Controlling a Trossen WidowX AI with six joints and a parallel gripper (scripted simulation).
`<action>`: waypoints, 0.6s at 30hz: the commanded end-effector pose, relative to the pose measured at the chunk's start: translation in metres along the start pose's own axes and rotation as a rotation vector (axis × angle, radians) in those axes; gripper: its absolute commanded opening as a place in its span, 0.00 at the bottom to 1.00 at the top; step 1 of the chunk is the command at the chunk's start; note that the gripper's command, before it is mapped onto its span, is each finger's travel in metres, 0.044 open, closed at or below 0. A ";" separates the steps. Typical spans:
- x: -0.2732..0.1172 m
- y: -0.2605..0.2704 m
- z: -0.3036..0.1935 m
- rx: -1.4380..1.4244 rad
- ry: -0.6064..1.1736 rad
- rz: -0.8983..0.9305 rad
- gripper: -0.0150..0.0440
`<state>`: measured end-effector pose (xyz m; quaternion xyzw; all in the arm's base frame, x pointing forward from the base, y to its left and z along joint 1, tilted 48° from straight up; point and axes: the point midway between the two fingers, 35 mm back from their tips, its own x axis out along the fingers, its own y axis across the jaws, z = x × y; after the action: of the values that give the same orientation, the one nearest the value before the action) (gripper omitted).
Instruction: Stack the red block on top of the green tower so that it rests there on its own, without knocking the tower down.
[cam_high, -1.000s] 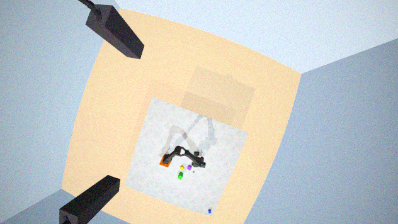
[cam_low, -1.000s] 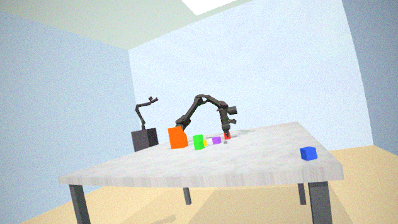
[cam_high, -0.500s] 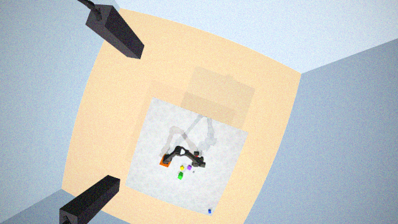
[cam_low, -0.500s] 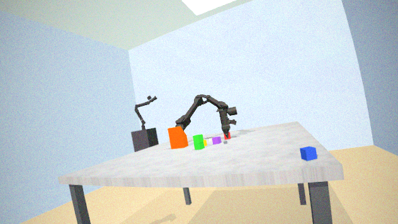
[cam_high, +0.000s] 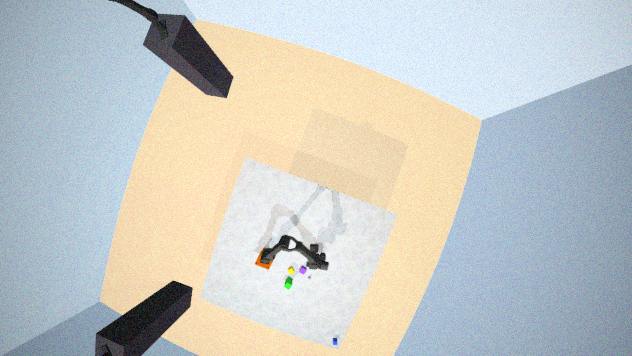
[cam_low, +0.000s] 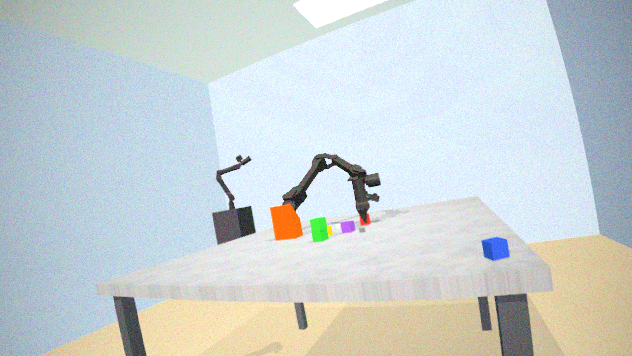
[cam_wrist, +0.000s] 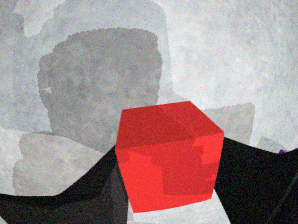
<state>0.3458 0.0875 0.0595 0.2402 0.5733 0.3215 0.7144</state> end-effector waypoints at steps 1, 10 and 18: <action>-0.002 0.000 0.000 0.006 0.001 -0.002 0.43; -0.041 0.000 0.000 0.006 0.001 -0.004 0.25; -0.082 -0.001 0.000 0.006 0.002 -0.005 0.25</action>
<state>0.3355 0.0356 0.1044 0.2440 0.5789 0.3168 0.7106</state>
